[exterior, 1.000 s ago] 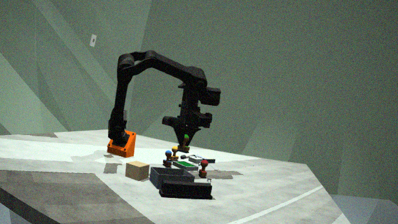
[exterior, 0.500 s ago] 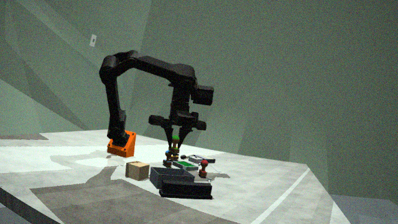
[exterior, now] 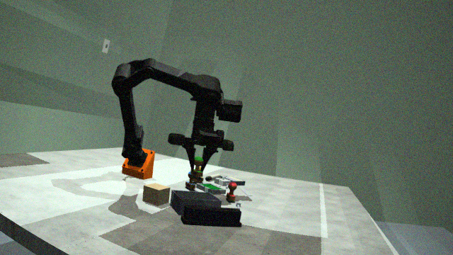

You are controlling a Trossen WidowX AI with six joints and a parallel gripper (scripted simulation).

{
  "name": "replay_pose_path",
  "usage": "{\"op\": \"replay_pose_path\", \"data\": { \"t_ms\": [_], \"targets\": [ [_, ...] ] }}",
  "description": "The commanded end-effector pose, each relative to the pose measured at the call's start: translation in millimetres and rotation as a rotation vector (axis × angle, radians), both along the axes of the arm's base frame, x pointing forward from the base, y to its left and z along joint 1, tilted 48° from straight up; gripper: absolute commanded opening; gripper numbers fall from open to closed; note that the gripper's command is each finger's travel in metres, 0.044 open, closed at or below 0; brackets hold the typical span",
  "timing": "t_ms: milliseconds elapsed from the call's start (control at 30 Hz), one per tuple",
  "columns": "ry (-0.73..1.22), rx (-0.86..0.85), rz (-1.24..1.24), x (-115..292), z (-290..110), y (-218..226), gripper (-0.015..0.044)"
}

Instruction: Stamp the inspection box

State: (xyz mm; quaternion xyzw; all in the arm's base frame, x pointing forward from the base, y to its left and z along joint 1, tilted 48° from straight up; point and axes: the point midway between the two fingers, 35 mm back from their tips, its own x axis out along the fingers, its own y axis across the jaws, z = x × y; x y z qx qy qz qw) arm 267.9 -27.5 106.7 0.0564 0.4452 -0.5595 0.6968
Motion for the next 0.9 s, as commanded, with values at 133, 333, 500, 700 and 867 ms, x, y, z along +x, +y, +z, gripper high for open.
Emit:
{"op": "replay_pose_path", "data": {
  "t_ms": [133,333,500,700,867],
  "targets": [
    [0.002,-0.005,0.003,-0.3,-4.2,-5.0,0.0],
    [0.002,-0.005,0.003,-0.1,-7.0,-7.9,0.0],
    [0.002,-0.005,0.003,0.0,-9.3,-10.3,0.0],
    [0.001,-0.005,0.004,0.0,-12.0,-13.2,0.0],
    [0.001,-0.005,0.004,0.0,-14.2,-15.7,0.0]
  ]
}}
